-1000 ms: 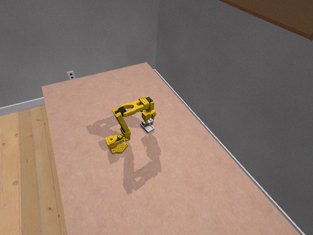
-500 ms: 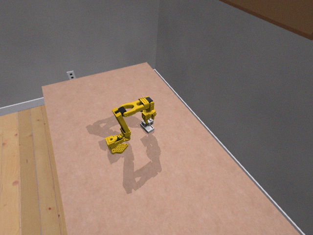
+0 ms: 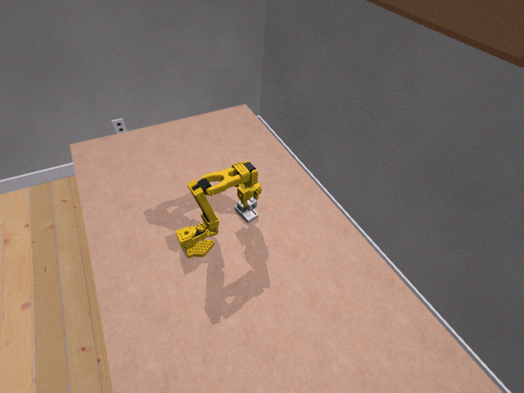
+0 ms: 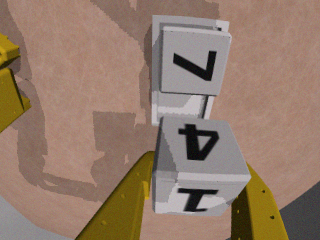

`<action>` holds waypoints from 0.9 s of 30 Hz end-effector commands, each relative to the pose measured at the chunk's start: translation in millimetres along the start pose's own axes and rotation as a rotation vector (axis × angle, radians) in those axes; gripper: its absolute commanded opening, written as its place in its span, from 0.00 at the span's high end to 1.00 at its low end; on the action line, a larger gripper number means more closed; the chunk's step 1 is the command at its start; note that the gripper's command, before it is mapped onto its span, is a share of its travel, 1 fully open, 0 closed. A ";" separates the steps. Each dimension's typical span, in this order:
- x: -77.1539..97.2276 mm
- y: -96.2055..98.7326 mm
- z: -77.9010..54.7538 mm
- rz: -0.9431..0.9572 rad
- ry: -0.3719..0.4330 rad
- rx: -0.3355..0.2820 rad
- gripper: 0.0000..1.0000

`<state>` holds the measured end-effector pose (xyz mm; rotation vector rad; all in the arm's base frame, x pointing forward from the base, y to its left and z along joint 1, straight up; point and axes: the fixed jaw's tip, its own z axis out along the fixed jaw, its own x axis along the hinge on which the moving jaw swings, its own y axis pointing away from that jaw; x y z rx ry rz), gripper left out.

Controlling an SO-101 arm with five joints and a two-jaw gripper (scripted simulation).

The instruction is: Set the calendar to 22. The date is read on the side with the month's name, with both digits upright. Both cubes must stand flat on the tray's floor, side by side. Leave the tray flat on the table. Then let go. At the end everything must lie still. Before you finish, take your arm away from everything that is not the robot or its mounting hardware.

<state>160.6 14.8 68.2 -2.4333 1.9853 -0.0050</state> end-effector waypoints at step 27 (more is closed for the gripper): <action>1.2 -0.5 -3.5 -0.004 0.004 0.045 1.00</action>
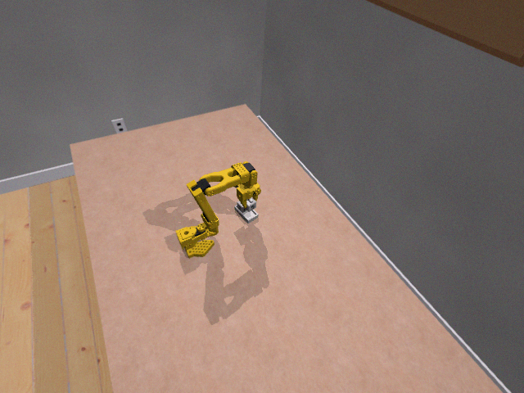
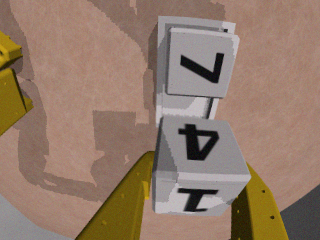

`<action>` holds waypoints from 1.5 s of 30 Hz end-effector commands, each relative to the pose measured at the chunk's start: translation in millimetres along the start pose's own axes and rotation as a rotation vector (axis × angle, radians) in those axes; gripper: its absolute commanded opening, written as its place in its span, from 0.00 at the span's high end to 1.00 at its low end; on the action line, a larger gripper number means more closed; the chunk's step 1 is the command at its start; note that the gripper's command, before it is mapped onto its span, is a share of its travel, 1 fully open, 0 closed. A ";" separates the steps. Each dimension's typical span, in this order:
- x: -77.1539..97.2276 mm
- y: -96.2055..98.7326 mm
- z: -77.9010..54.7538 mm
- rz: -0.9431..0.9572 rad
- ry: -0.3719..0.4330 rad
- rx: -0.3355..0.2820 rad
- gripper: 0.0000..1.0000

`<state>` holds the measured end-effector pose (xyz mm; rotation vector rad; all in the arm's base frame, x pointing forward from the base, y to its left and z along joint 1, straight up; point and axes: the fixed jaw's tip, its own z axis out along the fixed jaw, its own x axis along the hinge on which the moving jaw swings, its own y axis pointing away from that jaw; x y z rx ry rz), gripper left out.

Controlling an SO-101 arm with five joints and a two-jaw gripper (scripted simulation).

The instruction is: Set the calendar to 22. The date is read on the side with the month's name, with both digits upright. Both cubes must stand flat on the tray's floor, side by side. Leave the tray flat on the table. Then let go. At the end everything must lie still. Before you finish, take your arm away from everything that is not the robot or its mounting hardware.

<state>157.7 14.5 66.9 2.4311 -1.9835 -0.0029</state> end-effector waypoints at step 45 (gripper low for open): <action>1.5 -4.5 9.9 -0.004 0.004 0.052 1.00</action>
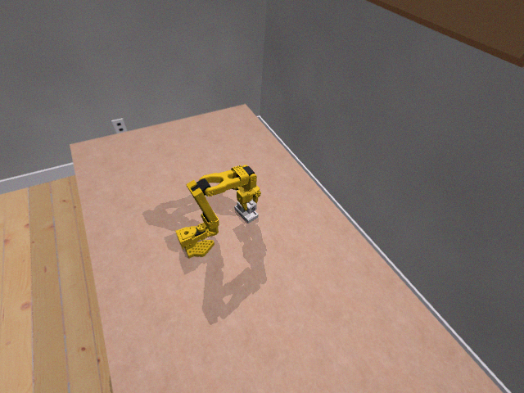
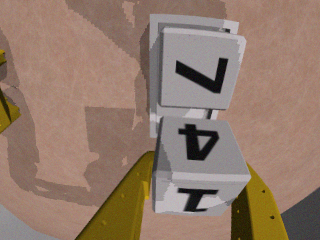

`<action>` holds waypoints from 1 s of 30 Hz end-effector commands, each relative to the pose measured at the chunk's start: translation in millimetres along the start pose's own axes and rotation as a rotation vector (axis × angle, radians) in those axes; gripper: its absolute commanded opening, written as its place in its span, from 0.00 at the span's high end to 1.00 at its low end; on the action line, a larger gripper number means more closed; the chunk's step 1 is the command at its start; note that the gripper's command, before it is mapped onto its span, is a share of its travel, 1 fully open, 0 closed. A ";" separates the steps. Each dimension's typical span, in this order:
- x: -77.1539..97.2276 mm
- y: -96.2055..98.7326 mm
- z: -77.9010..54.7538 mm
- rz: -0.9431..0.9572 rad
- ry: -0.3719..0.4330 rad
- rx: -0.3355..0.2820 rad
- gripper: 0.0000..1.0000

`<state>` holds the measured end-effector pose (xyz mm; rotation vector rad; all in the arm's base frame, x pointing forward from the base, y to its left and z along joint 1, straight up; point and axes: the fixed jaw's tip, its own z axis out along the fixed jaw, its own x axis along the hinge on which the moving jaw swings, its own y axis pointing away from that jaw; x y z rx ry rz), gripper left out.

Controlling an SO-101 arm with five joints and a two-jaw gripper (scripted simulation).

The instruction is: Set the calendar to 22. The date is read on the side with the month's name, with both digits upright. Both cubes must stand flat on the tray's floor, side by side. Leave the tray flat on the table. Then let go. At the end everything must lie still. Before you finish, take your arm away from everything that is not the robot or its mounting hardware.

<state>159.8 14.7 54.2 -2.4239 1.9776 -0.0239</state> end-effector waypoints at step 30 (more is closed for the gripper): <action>1.2 -1.8 9.3 -0.003 0.002 0.028 1.00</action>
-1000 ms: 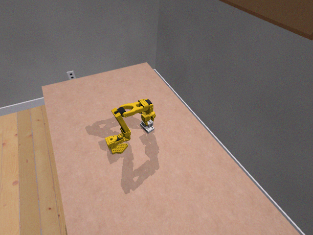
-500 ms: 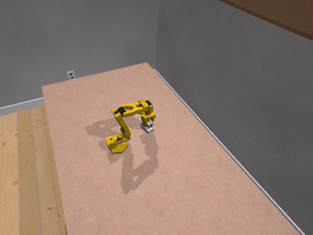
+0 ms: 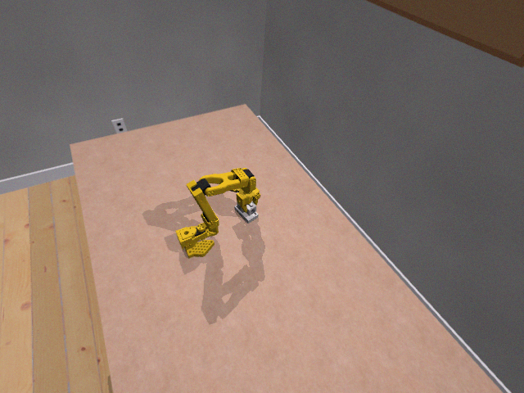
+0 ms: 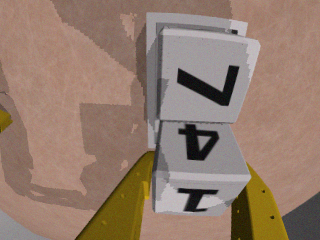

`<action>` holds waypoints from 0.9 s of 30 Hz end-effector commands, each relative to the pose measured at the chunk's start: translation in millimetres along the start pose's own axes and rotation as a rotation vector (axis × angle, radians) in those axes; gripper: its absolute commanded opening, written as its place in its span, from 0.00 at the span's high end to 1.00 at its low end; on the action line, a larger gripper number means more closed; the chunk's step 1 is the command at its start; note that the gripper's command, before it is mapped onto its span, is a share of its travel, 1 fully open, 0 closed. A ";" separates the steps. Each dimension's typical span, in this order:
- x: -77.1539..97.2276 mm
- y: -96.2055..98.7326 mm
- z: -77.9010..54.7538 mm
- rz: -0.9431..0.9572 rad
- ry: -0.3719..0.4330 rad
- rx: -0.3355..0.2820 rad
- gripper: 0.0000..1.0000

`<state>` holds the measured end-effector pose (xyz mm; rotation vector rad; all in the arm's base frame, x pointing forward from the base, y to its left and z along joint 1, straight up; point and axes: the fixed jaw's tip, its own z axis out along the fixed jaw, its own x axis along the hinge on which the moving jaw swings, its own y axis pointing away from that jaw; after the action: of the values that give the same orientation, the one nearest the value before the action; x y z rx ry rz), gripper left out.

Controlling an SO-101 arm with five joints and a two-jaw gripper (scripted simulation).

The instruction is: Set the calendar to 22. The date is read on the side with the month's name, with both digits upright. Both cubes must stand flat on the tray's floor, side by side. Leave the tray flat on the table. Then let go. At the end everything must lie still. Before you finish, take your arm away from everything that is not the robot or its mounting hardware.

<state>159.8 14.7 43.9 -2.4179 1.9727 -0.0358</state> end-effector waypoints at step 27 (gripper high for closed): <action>1.1 -1.5 8.5 -0.003 0.001 0.017 1.00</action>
<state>158.6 14.6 35.0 -2.4205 1.9748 -0.0308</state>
